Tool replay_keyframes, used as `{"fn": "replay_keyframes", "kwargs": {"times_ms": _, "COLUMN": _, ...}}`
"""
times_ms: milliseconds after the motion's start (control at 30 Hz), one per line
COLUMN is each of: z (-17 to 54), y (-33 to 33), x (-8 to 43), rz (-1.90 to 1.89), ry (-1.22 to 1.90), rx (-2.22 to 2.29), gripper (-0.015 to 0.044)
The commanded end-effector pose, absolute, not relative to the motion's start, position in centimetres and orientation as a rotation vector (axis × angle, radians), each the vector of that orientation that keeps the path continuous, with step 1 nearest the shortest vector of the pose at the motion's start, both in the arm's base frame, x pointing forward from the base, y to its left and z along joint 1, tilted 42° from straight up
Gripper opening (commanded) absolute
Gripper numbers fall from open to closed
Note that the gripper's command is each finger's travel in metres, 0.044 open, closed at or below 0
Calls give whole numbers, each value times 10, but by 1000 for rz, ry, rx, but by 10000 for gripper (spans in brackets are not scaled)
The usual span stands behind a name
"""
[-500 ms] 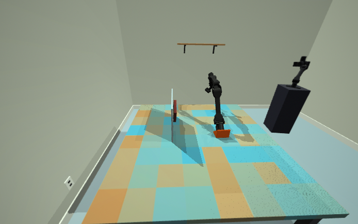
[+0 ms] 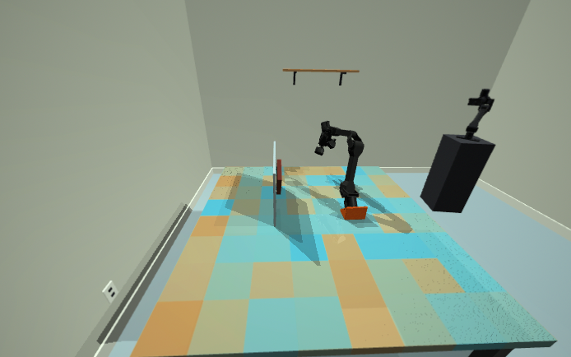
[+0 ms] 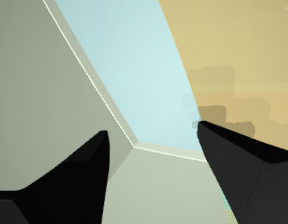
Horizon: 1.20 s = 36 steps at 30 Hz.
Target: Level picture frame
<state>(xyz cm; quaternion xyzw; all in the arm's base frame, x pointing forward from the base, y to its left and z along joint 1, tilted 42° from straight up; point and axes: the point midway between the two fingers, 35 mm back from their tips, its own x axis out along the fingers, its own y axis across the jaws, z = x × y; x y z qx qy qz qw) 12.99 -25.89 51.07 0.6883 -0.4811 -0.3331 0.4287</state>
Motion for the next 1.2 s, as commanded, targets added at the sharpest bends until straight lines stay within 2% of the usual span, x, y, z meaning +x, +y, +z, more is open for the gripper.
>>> {"fn": "replay_keyframes", "kwargs": {"times_ms": 0, "z": 496, "y": -238, "x": 161, "rz": -804, "ry": -1025, "rx": 1658, "gripper": 260}}
{"fn": "replay_keyframes", "kwargs": {"times_ms": 300, "z": 445, "y": -154, "x": 237, "rz": -634, "ry": -564, "rx": 1424, "gripper": 260}}
{"fn": "replay_keyframes", "kwargs": {"times_ms": 567, "z": 392, "y": -62, "x": 269, "rz": -402, "ry": -263, "rx": 1152, "gripper": 260}}
{"fn": "replay_keyframes", "kwargs": {"times_ms": 800, "z": 342, "y": 20, "x": 266, "rz": -158, "ry": -86, "rx": 886, "gripper": 260}}
{"fn": "replay_keyframes", "kwargs": {"times_ms": 1167, "z": 269, "y": 114, "x": 222, "rz": 208, "ry": 24, "rx": 512, "gripper": 260}}
